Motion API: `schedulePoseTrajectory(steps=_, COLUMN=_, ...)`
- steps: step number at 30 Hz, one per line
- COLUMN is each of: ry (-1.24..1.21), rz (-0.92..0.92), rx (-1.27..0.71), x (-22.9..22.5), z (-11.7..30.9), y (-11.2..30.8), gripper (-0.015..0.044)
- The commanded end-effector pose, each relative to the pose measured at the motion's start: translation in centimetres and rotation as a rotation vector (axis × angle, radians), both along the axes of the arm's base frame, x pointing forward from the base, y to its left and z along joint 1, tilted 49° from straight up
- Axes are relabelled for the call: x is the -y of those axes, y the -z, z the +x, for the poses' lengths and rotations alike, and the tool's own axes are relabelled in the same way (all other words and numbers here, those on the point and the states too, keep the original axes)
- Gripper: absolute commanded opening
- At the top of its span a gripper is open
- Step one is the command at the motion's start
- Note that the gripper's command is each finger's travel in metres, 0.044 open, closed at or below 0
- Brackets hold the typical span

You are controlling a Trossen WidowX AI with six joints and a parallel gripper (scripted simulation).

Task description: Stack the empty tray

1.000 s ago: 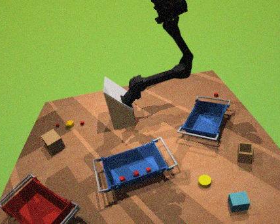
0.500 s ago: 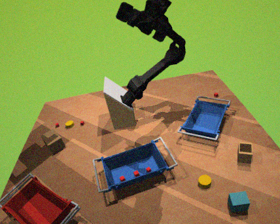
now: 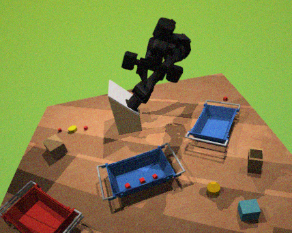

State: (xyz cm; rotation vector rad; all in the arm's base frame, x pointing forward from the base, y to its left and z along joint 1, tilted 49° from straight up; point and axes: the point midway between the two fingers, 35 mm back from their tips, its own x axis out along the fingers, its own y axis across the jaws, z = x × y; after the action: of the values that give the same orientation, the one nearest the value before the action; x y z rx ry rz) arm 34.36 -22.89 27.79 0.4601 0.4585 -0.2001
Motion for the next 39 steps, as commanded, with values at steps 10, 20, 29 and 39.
schedulePoseTrajectory(steps=10, ry=-0.436, rz=0.221, rx=-0.280, x=-12.5, z=5.1, y=9.1, gripper=0.0083)
schedulePoseTrajectory(steps=20, ry=-0.852, rz=0.453, rx=-0.601, x=-25.8, z=4.2, y=15.3, gripper=0.0083)
schedulePoseTrajectory(steps=29, ry=-0.880, rz=0.478, rx=-0.628, x=-26.8, z=4.0, y=15.7, gripper=0.0083)
schedulePoseTrajectory(steps=39, ry=-0.880, rz=0.478, rx=-0.627, x=-29.5, z=4.7, y=18.2, gripper=0.0083)
